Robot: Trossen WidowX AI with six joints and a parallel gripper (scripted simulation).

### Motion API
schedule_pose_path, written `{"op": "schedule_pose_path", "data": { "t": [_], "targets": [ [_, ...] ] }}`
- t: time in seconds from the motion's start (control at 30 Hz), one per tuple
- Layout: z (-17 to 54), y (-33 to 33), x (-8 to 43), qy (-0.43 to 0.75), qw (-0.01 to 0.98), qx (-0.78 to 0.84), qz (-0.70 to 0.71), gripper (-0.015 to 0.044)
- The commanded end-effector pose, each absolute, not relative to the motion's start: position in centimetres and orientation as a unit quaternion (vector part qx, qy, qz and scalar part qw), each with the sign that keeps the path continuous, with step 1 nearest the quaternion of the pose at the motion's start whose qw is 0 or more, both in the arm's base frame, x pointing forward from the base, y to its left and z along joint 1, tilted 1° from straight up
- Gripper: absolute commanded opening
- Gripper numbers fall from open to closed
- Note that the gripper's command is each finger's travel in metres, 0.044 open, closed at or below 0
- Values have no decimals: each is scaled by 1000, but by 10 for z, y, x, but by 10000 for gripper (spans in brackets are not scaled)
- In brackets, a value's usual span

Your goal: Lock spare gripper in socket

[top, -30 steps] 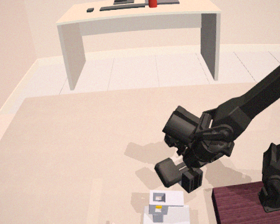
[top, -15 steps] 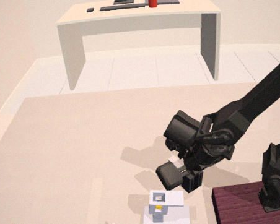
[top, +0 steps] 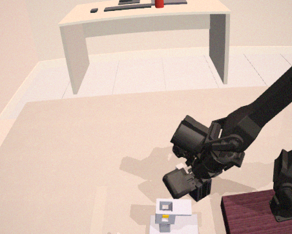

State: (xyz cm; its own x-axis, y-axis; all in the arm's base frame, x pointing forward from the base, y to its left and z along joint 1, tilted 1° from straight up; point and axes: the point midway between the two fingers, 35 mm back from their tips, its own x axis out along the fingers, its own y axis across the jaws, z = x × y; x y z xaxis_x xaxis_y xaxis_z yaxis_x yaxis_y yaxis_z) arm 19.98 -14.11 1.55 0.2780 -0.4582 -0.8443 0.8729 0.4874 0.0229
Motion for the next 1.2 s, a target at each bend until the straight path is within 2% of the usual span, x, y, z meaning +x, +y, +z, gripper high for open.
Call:
{"op": "schedule_pose_path", "data": {
  "t": [0.0,0.1,1.17],
  "targets": [
    [16,-141,200,413,758,252,-438,72],
    [23,-142,202,413,758,252,-438,0],
    [135,-138,195,413,758,252,-437,0]
  ]
}}
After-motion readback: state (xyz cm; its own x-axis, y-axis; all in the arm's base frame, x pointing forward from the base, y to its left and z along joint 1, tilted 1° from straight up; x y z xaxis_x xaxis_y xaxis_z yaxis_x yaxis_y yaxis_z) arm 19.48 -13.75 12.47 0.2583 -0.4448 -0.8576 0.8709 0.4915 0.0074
